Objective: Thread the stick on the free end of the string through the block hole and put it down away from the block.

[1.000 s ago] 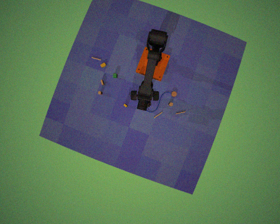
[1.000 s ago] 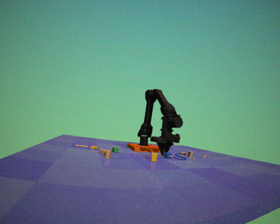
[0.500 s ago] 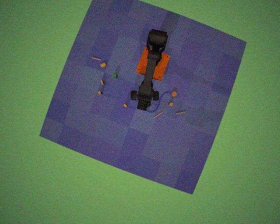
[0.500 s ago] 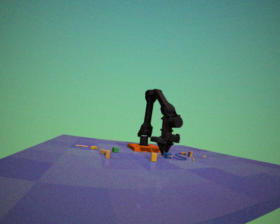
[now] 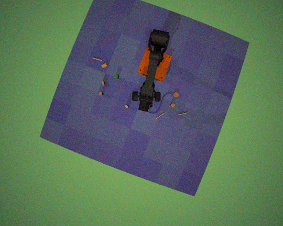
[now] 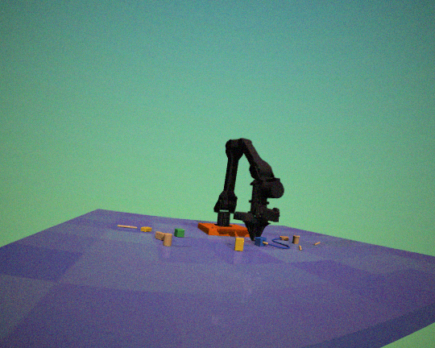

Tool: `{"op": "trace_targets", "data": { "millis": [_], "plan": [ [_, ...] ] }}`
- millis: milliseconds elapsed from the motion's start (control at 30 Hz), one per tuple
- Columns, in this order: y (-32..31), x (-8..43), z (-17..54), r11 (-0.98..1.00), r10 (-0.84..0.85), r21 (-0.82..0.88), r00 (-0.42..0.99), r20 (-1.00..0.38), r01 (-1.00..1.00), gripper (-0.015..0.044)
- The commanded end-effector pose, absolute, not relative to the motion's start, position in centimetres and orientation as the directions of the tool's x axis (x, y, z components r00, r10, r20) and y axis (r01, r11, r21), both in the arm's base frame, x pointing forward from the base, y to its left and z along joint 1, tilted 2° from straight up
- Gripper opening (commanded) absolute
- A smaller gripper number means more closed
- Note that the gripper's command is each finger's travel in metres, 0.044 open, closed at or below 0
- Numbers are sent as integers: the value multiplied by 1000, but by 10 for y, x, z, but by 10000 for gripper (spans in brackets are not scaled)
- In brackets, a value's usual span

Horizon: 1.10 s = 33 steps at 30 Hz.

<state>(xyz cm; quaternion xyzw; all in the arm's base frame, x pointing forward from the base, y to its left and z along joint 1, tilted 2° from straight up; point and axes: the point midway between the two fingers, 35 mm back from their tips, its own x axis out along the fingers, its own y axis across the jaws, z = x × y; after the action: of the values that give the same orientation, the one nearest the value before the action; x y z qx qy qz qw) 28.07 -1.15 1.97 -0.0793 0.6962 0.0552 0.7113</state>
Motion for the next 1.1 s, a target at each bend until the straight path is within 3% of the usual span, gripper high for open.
{"op": "trace_targets", "data": {
  "millis": [0,400,1067],
  "plan": [
    [-11,280,19,981,-27,-31,22,-999,-190,82],
    [-11,280,19,981,-27,-31,22,-999,-190,2],
    [-11,280,19,981,-27,-31,22,-999,-190,0]
  ]
}}
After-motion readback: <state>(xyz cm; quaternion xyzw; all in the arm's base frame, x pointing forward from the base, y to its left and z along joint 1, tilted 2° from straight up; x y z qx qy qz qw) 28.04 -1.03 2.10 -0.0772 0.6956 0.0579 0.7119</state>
